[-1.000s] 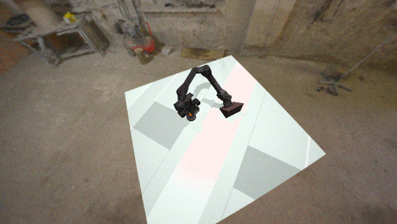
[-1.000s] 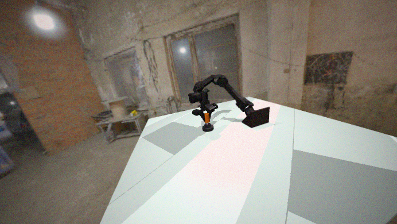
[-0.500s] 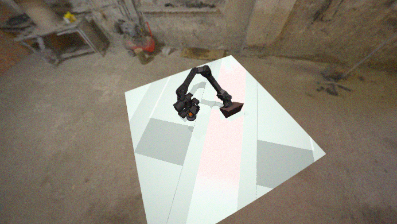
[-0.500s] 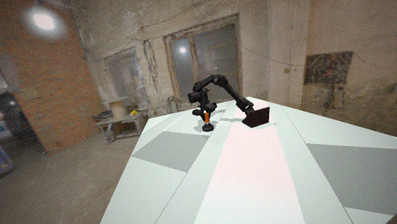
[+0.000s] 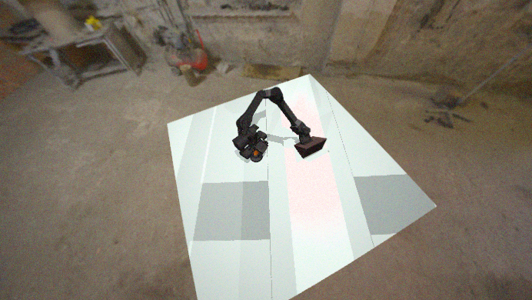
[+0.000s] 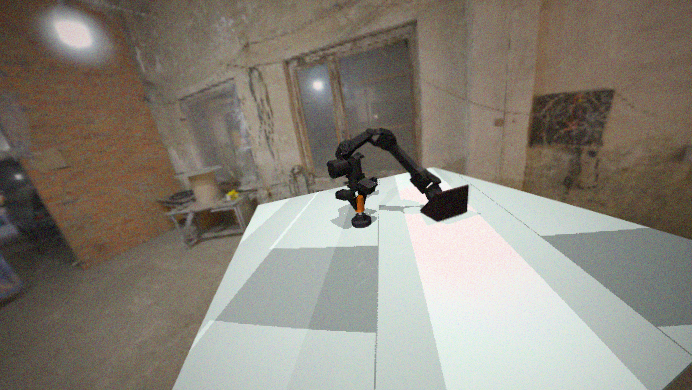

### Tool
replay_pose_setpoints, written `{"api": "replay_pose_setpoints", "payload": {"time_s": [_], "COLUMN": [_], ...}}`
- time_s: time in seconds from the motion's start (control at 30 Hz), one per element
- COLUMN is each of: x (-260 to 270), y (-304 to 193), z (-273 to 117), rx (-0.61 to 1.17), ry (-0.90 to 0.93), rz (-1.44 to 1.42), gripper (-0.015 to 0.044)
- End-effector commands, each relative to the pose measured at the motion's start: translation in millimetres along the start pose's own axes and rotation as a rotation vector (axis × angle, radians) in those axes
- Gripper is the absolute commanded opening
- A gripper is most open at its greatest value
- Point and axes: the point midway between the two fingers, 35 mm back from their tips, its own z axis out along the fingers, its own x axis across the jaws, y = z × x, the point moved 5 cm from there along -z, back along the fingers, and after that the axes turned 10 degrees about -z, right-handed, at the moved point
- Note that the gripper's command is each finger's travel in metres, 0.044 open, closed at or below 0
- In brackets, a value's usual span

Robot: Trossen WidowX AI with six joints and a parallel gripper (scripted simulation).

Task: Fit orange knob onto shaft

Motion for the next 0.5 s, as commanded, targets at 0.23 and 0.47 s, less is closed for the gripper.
{"api": "replay_pose_setpoints", "payload": {"time_s": [0.23, 0.47], "x": [-0.3, -0.5], "y": [-1.3, -0.6], "z": [-1.3, 2.0], "rx": [0.000, 0.001], "ry": [-0.003, -0.003], "rz": [-0.003, -0.003], "gripper": [0.0000, 0.0000]}}
